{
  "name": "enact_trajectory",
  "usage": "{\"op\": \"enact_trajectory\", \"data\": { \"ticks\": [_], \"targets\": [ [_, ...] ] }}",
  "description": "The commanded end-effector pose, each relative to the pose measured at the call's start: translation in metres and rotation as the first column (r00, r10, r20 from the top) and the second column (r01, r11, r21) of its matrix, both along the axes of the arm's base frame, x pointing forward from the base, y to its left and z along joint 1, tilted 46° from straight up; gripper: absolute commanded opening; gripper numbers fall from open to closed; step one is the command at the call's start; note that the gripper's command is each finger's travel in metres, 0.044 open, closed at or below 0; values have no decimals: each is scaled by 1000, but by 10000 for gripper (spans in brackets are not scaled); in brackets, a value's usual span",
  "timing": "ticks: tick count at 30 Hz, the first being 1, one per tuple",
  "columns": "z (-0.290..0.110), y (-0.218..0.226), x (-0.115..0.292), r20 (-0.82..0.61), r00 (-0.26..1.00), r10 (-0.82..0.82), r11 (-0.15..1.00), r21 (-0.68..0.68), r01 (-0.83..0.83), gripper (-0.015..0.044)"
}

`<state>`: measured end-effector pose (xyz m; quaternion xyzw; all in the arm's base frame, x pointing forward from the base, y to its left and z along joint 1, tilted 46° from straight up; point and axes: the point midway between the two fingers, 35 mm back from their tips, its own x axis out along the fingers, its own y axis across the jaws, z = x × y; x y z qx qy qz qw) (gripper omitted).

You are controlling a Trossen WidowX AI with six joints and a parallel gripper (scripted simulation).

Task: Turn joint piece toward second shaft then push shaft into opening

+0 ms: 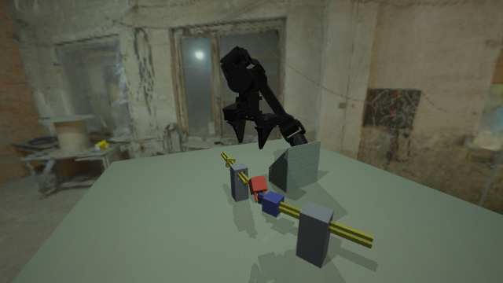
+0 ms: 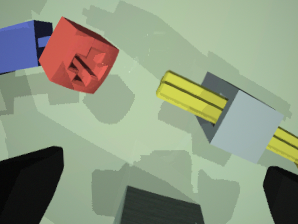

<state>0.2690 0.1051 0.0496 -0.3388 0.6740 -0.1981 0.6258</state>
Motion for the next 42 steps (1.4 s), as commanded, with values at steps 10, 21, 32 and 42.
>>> {"op": "enact_trajectory", "data": {
  "ticks": [10,21,32,42],
  "targets": [
    [-4,-5,0,-266,926,267,962,26,-270,440],
    [-8,-9,0,-461,760,458,879,105,-465,440],
    [-11,-12,0,-611,516,601,756,224,-614,440],
    [-14,-15,0,-636,453,625,724,256,-640,440]
  ]
}}
